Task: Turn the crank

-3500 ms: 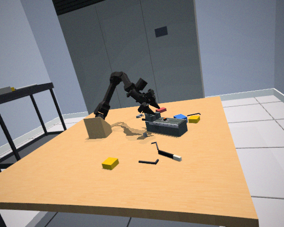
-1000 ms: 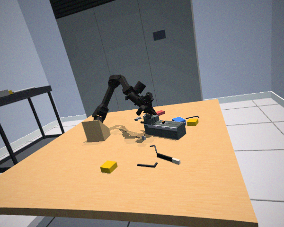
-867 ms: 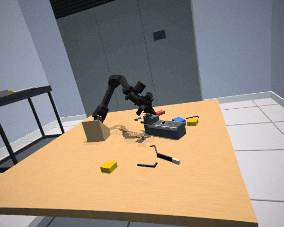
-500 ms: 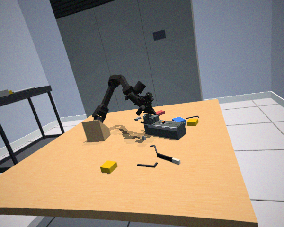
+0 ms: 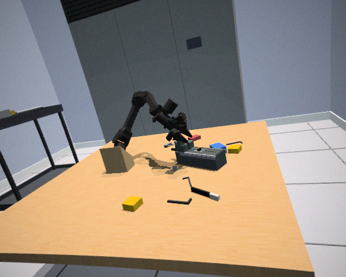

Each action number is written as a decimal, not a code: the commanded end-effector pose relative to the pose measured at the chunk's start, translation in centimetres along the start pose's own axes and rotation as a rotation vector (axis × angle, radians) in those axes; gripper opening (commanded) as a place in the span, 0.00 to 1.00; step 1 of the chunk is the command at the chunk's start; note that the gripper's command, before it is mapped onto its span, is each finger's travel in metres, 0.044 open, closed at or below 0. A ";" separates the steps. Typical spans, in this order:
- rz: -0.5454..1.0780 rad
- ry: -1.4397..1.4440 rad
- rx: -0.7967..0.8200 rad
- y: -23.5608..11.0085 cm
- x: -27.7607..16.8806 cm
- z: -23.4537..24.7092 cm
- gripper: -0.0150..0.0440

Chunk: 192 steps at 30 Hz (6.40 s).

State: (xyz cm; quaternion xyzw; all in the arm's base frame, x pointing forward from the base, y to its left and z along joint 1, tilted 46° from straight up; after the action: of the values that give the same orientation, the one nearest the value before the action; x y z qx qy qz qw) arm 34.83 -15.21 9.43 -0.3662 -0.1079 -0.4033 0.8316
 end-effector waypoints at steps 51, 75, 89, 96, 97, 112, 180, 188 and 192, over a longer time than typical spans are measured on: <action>0.000 0.000 0.000 0.0 0.0 0.0 0.83; 0.000 0.000 0.000 0.0 0.0 0.0 0.25; 0.000 0.000 0.001 0.0 0.0 0.0 0.25; 0.000 0.000 0.001 0.0 0.0 0.0 0.52; 0.000 0.000 0.001 0.0 0.0 0.0 0.57; 0.000 0.000 0.001 0.0 0.0 0.0 0.82; 0.000 0.000 0.002 0.0 0.0 0.0 0.25; 0.000 0.000 0.003 0.0 0.0 0.0 0.25; 0.000 0.000 0.003 0.0 0.0 0.0 0.25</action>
State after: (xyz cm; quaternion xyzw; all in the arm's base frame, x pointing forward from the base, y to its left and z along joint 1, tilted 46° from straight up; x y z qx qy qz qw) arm 34.83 -15.20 9.45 -0.3649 -0.1083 -0.4032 0.8322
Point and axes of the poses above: the point midway between the two fingers, 35 mm back from their tips, its own y axis out along the fingers, its own z axis across the jaws, x = y × z, the point moved 10 cm from there along -y, back along the fingers, and after that the axes turned 6 degrees about -y, right-handed, at the moved point
